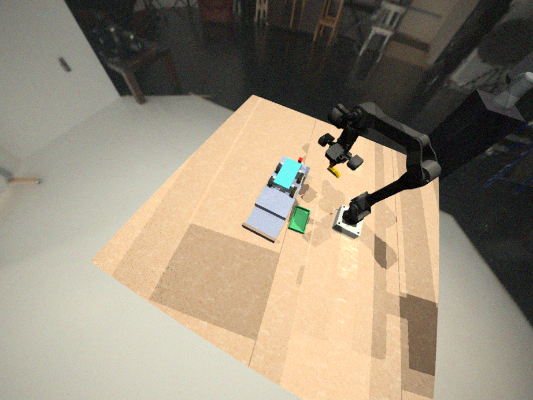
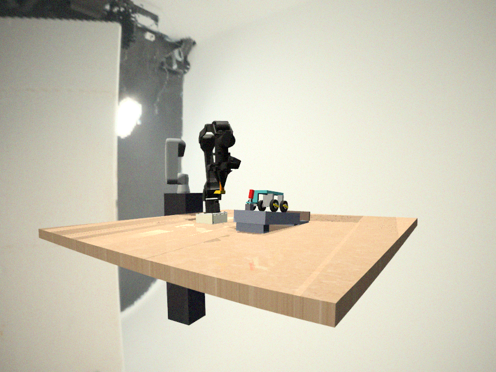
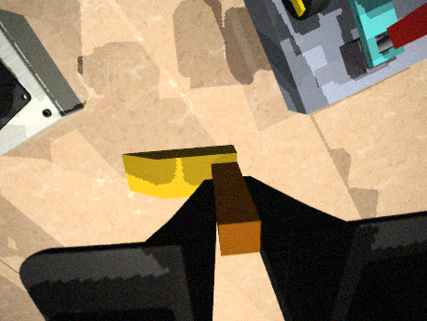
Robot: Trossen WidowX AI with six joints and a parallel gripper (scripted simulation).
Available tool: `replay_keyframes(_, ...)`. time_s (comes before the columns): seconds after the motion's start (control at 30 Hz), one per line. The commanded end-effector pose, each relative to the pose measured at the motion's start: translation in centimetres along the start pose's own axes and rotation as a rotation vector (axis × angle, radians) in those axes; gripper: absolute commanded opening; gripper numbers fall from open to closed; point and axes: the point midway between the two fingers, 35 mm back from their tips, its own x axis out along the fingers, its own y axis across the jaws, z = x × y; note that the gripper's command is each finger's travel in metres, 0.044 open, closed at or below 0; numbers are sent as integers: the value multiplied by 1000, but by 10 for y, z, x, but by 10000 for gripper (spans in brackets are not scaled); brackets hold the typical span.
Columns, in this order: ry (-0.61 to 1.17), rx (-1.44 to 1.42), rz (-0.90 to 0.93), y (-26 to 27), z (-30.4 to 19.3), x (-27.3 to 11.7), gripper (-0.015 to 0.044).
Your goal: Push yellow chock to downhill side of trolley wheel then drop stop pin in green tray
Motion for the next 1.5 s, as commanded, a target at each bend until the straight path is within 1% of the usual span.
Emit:
replay_keyframes(0.0, 5, -164, 2, 0, -1, 0, 0)
replay_keyframes(0.23, 5, -381, 3, 0, -1, 0, 0)
replay_keyframes(0.53, 5, -386, 3, 1, 2, 0, 0)
replay_keyframes(1.47, -4, -387, 2, 8, 98, 3, 0)
